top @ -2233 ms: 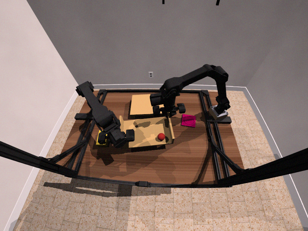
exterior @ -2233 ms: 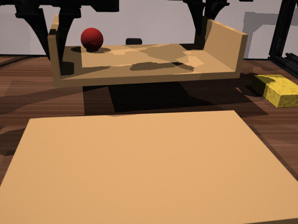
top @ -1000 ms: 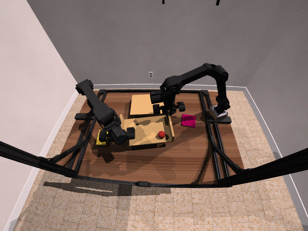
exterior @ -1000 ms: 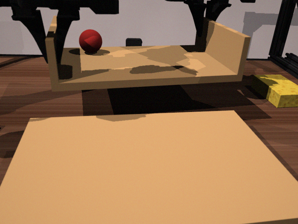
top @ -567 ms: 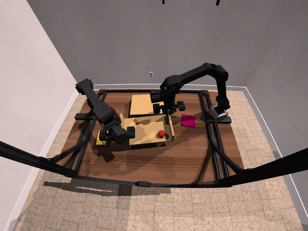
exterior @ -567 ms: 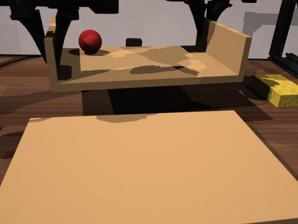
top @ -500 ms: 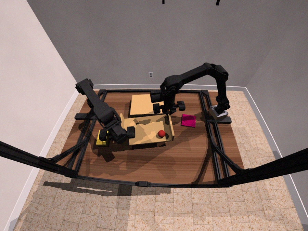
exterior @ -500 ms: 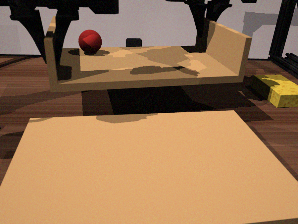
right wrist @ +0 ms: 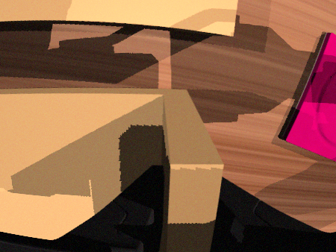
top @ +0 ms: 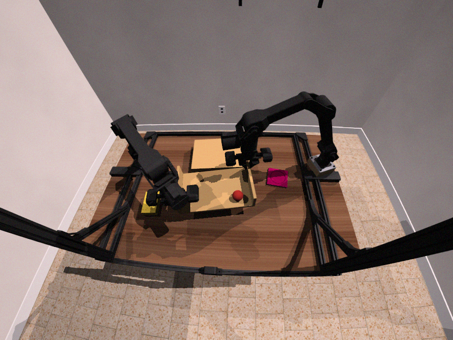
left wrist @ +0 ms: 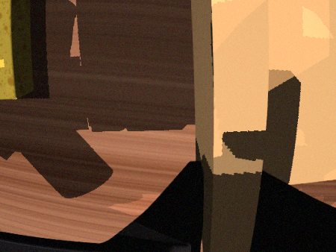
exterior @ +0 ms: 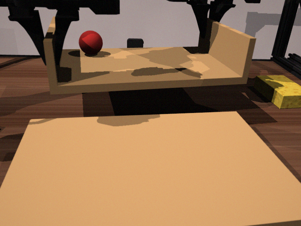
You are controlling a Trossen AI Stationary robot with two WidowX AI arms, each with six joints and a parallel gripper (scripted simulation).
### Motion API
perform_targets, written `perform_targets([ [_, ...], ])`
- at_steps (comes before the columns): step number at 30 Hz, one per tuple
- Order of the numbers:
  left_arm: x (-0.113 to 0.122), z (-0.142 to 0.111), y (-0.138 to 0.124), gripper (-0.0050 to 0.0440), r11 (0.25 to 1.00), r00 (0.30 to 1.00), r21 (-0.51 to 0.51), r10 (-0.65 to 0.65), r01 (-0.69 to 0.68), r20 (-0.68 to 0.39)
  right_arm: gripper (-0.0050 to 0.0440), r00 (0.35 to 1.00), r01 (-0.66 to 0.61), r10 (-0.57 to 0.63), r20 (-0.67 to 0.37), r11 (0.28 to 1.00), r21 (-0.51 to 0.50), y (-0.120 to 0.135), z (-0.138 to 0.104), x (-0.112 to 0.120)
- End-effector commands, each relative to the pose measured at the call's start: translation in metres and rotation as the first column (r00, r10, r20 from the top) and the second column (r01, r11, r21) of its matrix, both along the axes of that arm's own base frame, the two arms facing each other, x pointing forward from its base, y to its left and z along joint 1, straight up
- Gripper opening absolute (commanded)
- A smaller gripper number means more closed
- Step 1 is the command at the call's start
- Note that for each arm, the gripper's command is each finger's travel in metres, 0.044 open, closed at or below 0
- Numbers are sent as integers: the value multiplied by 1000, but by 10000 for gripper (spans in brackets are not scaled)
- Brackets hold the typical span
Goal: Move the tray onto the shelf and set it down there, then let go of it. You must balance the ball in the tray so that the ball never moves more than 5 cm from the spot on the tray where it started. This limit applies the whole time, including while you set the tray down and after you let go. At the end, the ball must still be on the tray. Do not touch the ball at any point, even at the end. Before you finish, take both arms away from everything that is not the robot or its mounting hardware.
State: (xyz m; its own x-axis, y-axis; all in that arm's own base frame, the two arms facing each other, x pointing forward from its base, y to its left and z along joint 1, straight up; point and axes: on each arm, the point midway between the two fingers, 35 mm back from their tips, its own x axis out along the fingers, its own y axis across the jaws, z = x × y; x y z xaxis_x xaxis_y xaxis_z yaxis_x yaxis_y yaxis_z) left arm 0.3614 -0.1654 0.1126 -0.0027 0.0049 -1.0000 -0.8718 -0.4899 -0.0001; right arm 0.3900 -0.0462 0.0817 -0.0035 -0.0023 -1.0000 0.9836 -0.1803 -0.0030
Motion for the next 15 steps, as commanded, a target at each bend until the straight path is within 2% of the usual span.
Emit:
perform_targets([
  [1, -1, 2, 3, 20, 1000, 1000, -14, 0, 0, 7, 20, 1000, 0, 0, 6, 1000, 11, -2, 1, -1],
  [9, -2, 4, 4, 20, 999, 1000, -34, 0, 0, 14, 20, 1000, -1, 0, 13, 999, 32, -4, -2, -1],
  [15, -2, 0, 6, 20, 1000, 1000, 11, 0, 0, -2, 20, 1000, 0, 0, -3, 1000, -13, -5, 3, -2],
])
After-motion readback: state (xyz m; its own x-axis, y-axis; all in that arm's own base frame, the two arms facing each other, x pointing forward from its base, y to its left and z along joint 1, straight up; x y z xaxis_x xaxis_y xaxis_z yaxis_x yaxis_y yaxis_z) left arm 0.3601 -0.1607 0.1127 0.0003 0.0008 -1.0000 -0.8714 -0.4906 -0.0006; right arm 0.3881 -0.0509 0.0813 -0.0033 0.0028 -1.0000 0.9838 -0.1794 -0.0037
